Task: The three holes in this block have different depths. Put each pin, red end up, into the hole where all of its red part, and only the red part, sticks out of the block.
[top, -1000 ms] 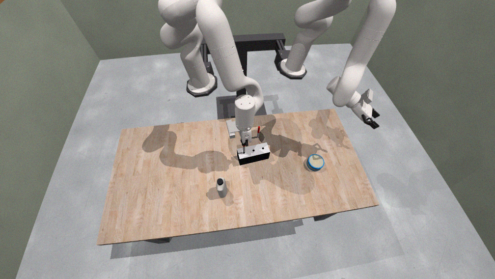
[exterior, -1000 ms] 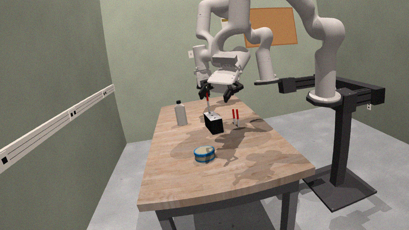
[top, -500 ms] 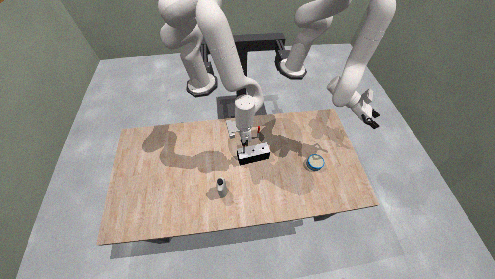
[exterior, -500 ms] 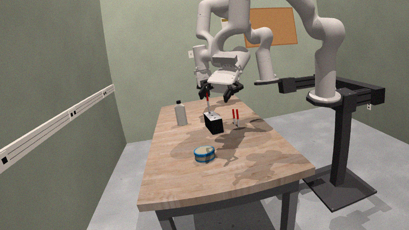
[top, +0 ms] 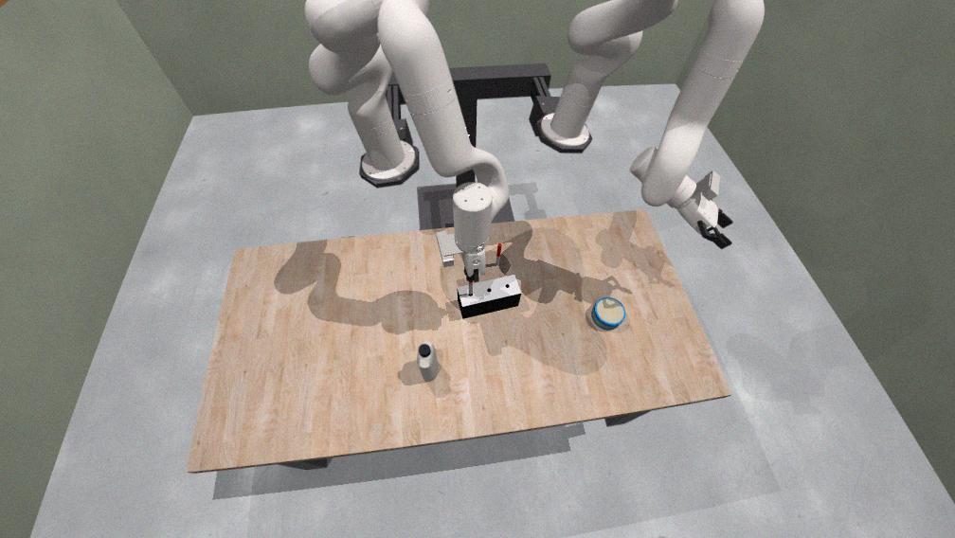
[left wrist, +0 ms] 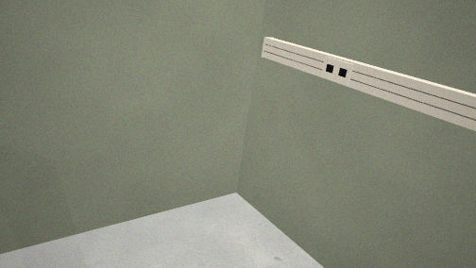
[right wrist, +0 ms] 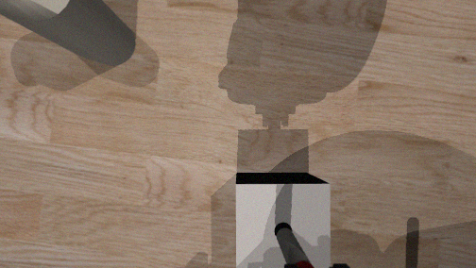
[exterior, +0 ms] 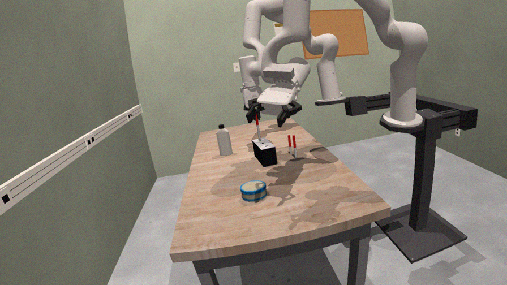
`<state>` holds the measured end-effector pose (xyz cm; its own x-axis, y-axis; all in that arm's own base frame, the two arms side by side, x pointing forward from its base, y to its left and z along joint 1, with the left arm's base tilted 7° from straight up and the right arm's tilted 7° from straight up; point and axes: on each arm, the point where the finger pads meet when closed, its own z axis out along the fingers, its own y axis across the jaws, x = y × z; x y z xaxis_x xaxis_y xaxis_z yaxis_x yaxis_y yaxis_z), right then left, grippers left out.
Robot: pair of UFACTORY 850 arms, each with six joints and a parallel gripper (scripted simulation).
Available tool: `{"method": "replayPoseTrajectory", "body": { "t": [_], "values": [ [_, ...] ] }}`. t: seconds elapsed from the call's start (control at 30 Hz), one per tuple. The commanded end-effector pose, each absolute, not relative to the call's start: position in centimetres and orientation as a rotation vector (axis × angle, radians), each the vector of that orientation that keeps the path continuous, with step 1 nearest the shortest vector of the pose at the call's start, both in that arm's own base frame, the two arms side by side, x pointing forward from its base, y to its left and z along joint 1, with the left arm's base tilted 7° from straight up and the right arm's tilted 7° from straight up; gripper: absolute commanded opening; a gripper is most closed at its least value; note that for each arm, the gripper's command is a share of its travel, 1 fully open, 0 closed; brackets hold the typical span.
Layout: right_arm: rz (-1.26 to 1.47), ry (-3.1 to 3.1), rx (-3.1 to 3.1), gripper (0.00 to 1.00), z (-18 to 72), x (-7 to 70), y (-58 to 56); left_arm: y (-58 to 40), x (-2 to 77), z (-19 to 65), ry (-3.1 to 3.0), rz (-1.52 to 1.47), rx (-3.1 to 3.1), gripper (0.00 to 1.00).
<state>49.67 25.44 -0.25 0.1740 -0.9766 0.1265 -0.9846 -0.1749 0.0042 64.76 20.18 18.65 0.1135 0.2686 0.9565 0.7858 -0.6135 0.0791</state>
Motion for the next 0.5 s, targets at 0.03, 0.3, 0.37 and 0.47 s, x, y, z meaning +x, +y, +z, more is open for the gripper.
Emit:
{"method": "replayPoseTrajectory", "body": {
  "t": [0.03, 0.3, 0.37, 0.47],
  "values": [
    [0.146, -1.962, 2.342, 0.0, -0.17, 49.75, 25.5, 20.18, 64.82, 18.76, -1.022, -1.518, -1.943, 1.0],
    [0.153, -1.959, 2.338, 0.0, -0.17, 49.75, 25.5, 20.18, 64.82, 18.76, -1.022, -1.518, -1.943, 1.0],
    [0.153, -1.959, 2.338, 0.0, -0.17, 49.75, 25.5, 20.18, 64.82, 18.76, -1.022, -1.518, -1.943, 1.0],
    [0.153, -1.959, 2.338, 0.0, -0.17, 49.75, 25.5, 20.18, 64.82, 18.76, -1.022, -1.518, -1.943, 1.0]
  ]
}}
